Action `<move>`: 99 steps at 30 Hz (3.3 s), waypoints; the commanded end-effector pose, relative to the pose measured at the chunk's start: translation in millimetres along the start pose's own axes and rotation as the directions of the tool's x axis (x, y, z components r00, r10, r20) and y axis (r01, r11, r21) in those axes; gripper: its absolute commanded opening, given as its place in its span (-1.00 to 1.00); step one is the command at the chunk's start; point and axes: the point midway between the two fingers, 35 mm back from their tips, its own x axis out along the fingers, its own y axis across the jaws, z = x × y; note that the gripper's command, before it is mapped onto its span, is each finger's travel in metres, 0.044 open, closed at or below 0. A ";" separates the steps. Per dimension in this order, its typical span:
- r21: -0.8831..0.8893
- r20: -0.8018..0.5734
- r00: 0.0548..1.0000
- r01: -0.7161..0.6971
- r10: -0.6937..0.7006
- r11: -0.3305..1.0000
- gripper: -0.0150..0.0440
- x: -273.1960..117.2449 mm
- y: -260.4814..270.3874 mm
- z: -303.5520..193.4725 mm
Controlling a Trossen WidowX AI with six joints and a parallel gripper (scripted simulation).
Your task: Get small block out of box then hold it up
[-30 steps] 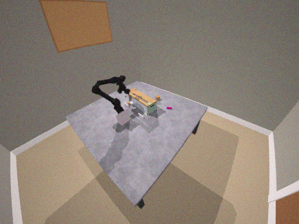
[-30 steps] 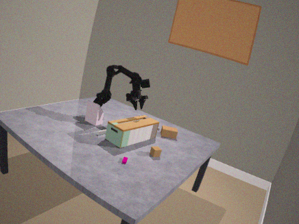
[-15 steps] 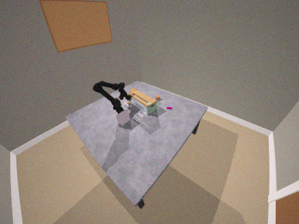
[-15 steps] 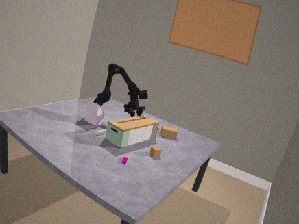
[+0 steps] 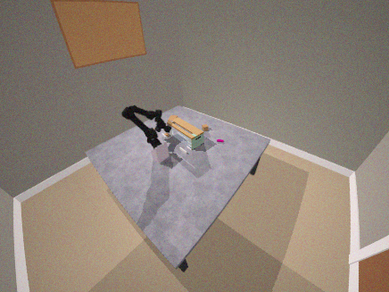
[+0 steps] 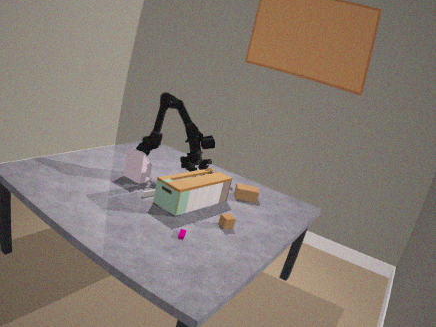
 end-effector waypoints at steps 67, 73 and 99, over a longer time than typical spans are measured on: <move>0.597 0.036 0.999 -0.034 0.016 0.801 -0.49 -25.4 19.1 -9.2; 0.776 0.049 0.999 -0.049 0.016 0.629 -0.49 -28.7 24.6 -10.5; 0.914 0.096 0.995 -0.090 -0.006 -0.396 -0.49 -44.7 44.9 -14.8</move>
